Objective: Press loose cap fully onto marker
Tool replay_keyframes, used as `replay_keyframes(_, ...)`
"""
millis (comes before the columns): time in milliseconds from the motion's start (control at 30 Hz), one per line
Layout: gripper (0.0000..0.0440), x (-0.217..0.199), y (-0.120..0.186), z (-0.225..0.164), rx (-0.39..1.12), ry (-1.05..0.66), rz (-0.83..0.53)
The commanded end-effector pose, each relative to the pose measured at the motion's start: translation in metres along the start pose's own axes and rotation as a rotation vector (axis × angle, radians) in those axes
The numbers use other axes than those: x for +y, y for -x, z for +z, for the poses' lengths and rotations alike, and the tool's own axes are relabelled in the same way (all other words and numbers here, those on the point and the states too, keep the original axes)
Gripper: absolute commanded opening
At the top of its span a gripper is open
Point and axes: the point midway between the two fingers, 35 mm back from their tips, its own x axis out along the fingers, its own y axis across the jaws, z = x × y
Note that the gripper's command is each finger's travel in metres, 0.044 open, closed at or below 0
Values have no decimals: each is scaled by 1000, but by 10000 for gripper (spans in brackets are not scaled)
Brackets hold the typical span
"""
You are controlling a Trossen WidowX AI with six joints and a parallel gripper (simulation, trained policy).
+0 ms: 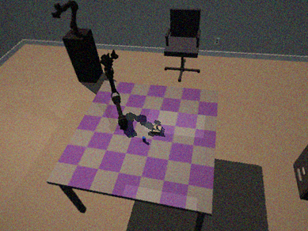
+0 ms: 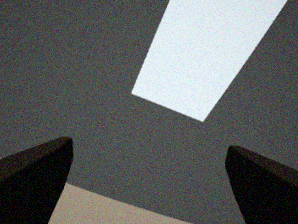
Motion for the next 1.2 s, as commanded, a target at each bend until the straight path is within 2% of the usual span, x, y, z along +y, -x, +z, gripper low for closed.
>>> replay_keyframes(0, 331, -8, -2, -9, 48, -3, -7)
replay_keyframes(1167, 332, -78, -18, -98, 467, -77, -36)
